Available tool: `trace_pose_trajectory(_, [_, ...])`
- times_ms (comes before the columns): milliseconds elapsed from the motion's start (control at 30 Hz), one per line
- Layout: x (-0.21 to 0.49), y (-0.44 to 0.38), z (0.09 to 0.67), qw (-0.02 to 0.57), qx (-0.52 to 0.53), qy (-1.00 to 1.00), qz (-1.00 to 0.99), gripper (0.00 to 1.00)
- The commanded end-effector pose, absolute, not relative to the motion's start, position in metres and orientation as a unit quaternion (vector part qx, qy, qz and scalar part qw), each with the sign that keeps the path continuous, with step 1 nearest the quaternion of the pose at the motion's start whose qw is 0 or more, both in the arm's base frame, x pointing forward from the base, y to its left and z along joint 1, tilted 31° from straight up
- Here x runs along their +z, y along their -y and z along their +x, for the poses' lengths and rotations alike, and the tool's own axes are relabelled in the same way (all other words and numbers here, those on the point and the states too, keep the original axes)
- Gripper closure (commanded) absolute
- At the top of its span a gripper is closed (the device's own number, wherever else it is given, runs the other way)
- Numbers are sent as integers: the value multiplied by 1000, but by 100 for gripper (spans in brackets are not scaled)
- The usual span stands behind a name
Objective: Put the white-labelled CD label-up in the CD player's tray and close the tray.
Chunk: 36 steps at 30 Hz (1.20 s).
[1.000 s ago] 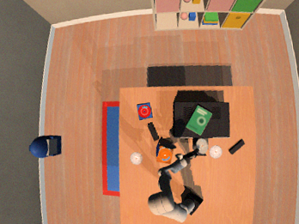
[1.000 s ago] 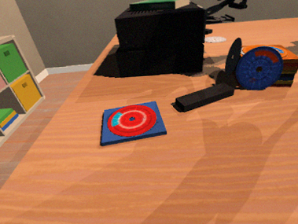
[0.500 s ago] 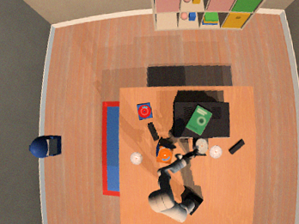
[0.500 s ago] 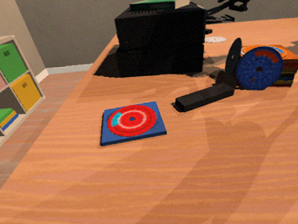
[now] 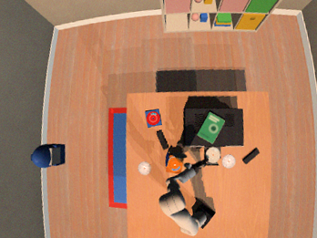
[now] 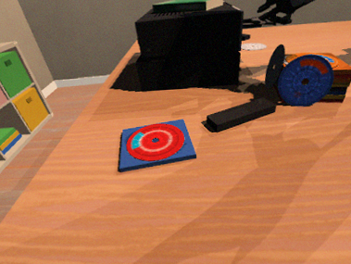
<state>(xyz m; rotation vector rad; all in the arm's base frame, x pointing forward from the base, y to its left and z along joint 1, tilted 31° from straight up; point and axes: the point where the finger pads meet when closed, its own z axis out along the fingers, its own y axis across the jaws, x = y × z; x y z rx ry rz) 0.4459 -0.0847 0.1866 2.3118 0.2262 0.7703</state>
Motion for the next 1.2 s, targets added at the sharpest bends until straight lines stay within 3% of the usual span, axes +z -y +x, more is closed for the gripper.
trace_pose_trajectory(0, [179, 80, 446, 338, 292, -92, 890, 76])
trace_pose_trajectory(1167, [177, 78, 447, 338, 292, -92, 890, 76])
